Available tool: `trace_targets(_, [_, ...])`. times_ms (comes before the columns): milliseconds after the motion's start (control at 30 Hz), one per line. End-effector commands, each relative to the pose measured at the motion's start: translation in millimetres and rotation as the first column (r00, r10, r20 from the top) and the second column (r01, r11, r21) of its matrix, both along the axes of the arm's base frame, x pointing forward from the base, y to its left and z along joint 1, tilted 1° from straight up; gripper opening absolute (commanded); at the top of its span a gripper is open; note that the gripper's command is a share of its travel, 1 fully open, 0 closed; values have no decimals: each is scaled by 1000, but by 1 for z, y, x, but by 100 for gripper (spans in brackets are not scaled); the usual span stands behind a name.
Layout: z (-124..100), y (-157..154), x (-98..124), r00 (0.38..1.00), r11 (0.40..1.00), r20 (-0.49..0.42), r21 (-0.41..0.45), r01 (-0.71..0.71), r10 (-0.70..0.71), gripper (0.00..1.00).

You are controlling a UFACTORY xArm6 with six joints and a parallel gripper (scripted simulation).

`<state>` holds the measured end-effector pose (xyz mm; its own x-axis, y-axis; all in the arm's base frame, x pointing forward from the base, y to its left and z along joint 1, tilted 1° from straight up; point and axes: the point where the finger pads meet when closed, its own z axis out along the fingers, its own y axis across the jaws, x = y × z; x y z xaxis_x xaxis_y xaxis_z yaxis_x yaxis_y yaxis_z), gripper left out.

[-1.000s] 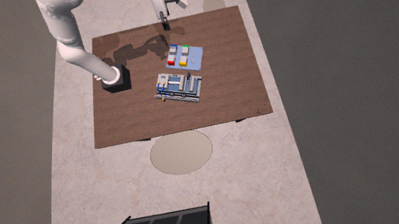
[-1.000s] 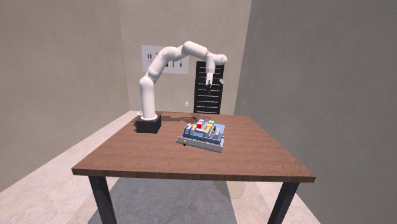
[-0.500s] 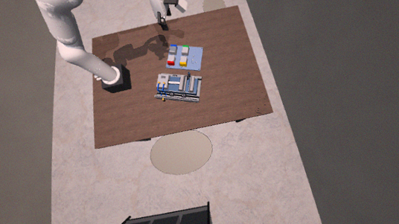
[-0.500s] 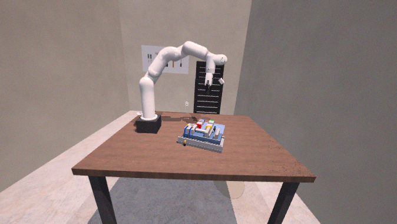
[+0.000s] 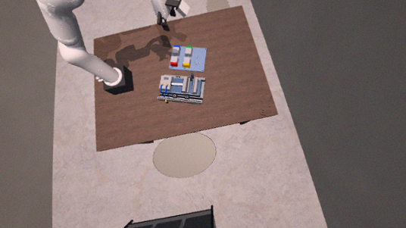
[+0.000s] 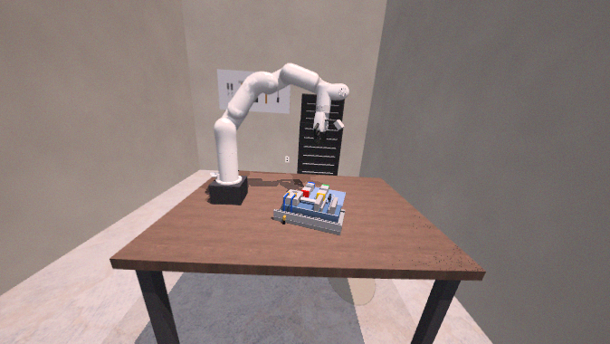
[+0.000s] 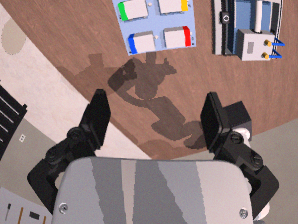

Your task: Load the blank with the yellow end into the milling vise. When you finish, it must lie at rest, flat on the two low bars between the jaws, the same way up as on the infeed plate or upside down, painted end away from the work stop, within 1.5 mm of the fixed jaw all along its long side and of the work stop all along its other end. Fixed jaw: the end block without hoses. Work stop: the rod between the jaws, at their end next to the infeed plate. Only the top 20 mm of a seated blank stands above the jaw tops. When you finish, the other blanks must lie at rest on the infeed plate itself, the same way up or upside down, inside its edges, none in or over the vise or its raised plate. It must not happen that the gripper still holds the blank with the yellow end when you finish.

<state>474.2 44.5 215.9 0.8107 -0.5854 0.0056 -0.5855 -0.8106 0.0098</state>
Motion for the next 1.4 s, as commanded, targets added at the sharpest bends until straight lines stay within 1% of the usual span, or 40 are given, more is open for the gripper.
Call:
trace_targets(0, [2,0,1,1000,1000,4,-2,19,-19,100])
trace_targets(67, [2,0,1,999,999,4,-1,33,-33,100])
trace_targets(367, [2,0,1,971,971,7,-2,238,-237,100])
trace_targets(633, [2,0,1,968,968,7,-1,251,-251,100])
trace_targets(933, [2,0,1,896,896,9,0,445,-445,100])
trace_targets(1167, [2,0,1,896,896,9,0,445,-445,100])
trace_targets(1367, [2,0,1,831,831,10,2,556,-556,100])
